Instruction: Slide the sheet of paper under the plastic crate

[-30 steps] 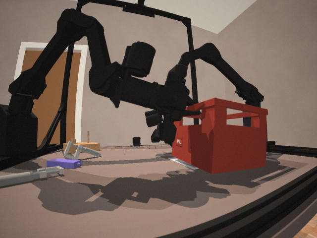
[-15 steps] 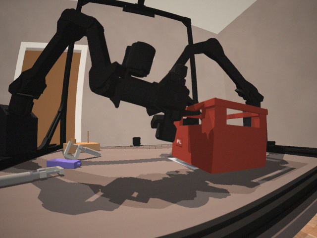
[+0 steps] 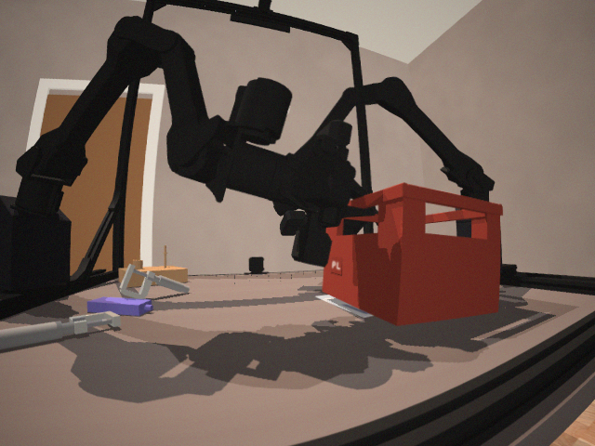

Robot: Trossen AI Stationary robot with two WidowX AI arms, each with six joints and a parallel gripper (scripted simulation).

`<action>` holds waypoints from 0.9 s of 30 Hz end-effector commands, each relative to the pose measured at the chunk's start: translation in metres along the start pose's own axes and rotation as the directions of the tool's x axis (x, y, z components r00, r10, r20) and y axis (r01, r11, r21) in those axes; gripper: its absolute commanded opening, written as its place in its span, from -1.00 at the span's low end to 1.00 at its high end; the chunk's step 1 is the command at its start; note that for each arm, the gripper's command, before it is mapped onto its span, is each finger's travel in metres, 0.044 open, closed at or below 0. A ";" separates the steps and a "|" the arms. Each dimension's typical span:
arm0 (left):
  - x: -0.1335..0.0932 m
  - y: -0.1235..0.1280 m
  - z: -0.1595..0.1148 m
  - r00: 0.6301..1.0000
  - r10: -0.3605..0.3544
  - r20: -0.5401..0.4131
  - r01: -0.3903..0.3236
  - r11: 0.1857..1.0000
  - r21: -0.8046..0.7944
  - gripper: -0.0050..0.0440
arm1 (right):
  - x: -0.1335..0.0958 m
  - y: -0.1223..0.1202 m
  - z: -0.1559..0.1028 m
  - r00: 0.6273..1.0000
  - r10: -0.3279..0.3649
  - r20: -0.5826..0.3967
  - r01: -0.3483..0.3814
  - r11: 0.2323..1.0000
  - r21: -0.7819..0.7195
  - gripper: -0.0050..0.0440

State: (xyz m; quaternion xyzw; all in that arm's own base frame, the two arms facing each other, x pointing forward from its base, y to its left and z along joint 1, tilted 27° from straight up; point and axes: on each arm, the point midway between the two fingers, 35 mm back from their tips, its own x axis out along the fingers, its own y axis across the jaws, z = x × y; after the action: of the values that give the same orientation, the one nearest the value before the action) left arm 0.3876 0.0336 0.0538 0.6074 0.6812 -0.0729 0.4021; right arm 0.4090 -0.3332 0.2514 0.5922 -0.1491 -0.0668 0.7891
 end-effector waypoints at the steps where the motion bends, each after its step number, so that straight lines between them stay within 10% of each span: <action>1: -0.004 -0.004 0.010 1.000 -0.005 -0.005 0.006 1.000 0.005 -0.55 | -0.001 0.021 0.001 0.999 0.045 -0.003 -0.045 0.999 -0.011 -0.80; 22: -0.006 -0.004 0.012 1.000 -0.005 -0.005 0.005 1.000 0.005 -0.55 | -0.001 0.021 0.001 0.999 0.045 -0.003 -0.045 0.999 -0.011 -0.80; 27: -0.035 -0.026 0.035 0.993 0.027 -0.111 -0.022 0.998 0.051 -0.06 | -0.001 0.021 0.001 0.999 0.045 -0.003 -0.045 0.999 -0.011 -0.80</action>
State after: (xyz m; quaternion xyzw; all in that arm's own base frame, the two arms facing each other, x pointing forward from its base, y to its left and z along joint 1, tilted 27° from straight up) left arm 0.3844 0.0091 0.0514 0.6093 0.6934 -0.0580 0.3802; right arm 0.4090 -0.3331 0.2514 0.5922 -0.1491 -0.0667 0.7891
